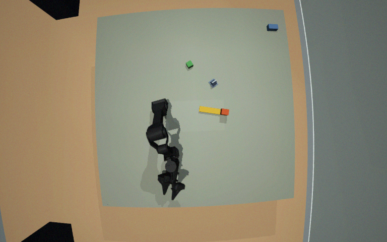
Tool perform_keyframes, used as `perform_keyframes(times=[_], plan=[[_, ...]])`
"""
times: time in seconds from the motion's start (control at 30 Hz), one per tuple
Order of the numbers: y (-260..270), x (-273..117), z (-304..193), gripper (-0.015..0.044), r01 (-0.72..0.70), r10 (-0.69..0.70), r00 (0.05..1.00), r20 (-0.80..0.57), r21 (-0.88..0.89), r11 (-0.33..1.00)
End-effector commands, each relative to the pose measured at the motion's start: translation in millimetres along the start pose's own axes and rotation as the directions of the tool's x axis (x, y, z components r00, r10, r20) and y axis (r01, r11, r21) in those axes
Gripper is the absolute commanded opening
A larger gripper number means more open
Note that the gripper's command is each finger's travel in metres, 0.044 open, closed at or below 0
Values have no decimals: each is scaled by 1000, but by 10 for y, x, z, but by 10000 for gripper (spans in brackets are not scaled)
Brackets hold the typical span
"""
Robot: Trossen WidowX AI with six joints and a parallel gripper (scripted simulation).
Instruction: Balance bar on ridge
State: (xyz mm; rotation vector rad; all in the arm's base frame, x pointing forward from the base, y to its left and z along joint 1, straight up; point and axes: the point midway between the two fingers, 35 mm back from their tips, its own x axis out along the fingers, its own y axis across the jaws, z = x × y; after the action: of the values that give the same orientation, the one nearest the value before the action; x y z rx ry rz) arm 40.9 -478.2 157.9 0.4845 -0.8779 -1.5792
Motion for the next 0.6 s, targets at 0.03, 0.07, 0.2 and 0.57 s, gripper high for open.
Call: perform_keyframes(times=[0.03, 0.07, 0.2, 0.57], plan=[[24, 0, -45, 348, 1, 0, 1000, -16, 13, 1000], [54, -1, -102, 321, 2, -1, 999, -36, 29, 1000], [202, -24, -370, 315, 18, -5, 991, -133, 103, 994], [644, -271, -1069, 315, 127, -11, 920, -391, 273, 954]])
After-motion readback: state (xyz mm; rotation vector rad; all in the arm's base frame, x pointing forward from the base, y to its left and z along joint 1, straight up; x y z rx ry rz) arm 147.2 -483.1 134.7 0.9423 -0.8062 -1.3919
